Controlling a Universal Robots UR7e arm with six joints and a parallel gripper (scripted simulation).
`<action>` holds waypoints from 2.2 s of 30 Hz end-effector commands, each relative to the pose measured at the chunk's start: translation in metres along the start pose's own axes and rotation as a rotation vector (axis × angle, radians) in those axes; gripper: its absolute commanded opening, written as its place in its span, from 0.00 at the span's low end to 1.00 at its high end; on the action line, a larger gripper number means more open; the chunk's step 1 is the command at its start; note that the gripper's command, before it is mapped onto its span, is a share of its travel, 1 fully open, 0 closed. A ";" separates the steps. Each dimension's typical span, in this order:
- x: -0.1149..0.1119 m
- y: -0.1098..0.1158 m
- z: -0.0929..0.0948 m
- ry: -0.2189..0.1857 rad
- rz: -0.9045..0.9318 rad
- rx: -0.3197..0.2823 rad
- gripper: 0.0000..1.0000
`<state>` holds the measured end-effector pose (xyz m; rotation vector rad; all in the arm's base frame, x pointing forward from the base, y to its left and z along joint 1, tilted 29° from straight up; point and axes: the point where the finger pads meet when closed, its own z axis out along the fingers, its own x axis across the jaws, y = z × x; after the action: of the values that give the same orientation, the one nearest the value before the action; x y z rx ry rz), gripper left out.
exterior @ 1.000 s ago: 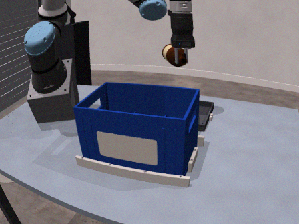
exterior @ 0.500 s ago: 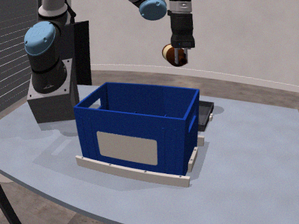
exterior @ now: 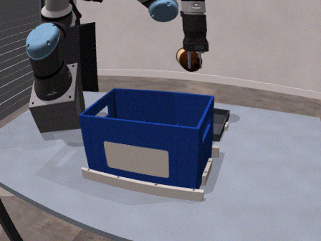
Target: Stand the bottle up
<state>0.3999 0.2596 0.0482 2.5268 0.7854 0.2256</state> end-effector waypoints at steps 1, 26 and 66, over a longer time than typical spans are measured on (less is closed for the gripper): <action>0.000 0.000 -0.001 0.001 0.041 0.000 0.00; 0.000 0.000 -0.001 0.001 0.079 0.000 0.00; 0.000 0.000 0.000 -0.004 0.080 -0.042 0.00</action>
<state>0.3997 0.2593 0.0478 2.5372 0.6780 0.2556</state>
